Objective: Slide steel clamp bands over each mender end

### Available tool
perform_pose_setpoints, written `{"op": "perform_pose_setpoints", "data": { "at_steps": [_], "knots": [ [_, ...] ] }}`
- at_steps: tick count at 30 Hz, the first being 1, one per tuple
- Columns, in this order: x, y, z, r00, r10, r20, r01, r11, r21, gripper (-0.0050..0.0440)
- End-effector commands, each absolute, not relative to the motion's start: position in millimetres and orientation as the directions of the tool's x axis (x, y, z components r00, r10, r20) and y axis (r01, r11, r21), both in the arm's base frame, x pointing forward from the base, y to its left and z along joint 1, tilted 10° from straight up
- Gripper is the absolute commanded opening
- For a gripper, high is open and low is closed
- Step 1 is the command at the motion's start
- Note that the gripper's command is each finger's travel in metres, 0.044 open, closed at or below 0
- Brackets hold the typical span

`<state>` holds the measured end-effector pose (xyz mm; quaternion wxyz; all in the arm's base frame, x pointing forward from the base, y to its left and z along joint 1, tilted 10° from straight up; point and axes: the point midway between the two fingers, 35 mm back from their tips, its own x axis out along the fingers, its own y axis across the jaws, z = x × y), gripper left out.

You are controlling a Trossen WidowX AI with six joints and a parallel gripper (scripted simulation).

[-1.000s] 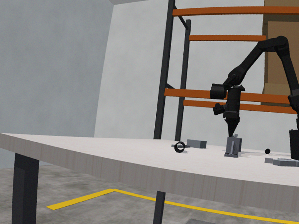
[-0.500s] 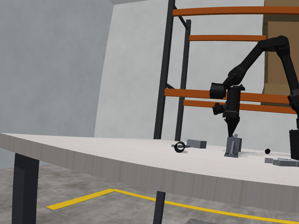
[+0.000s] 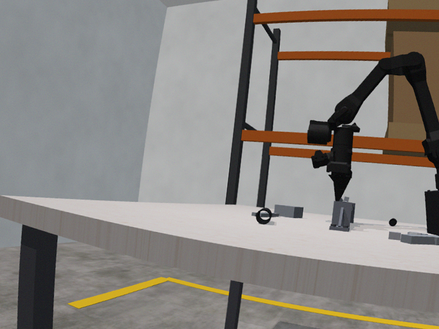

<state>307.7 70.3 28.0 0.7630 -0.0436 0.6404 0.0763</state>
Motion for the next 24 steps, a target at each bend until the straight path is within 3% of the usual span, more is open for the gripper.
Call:
{"op": "perform_pose_setpoints", "data": {
  "at_steps": [1,20,24],
  "knots": [
    [307,76,29,0.169,0.061,-0.984,-0.171,0.985,0.031,0.0000],
    [304,89,29,0.169,0.061,-0.984,-0.171,0.985,0.031,0.0000],
    [305,88,29,0.170,0.066,-0.983,-0.176,0.984,0.035,0.0090]
  ]
}}
